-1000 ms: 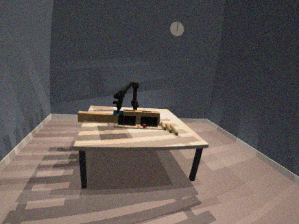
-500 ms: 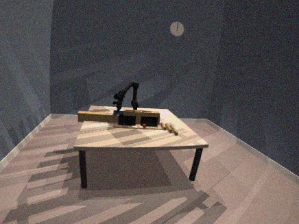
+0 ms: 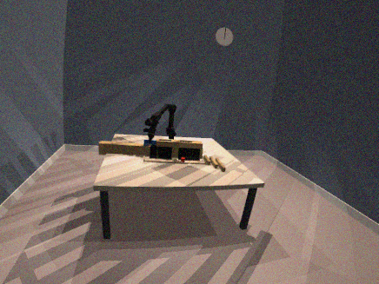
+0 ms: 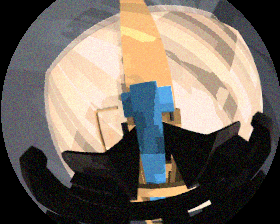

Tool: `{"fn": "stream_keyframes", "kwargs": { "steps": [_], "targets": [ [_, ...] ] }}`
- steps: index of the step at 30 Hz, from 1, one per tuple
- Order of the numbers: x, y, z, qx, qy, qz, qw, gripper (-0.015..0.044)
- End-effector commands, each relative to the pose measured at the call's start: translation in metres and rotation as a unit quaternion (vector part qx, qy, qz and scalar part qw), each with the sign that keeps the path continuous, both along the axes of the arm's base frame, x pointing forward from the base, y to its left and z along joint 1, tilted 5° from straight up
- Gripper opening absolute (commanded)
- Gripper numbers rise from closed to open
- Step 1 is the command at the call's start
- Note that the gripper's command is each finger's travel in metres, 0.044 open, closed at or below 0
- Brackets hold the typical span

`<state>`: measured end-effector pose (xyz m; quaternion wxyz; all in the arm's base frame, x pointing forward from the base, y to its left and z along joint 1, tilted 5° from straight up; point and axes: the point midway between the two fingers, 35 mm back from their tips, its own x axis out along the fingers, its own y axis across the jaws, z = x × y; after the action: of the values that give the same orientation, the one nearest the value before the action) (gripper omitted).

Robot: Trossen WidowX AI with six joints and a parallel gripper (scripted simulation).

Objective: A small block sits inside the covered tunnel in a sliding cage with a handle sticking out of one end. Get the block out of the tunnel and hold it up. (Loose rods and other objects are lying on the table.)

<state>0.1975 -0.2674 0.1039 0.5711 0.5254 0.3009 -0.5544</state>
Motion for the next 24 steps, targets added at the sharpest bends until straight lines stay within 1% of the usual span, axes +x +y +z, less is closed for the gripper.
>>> {"fn": "stream_keyframes", "kwargs": {
  "steps": [1,12,16,17,24],
  "targets": [
    [0.008,0.021,-0.005,0.014,-0.005,0.012,1.000,0.0000],
    [0.014,0.055,-0.011,0.016,-0.006,0.014,1.000,0.0000],
    [0.014,0.059,-0.012,0.017,-0.006,0.014,1.000,0.0000],
    [0.005,0.028,0.001,-0.025,-0.004,-0.019,1.000,0.0026],
    [0.005,0.028,0.003,-0.023,-0.004,-0.017,1.000,0.0210]
  ]
}}
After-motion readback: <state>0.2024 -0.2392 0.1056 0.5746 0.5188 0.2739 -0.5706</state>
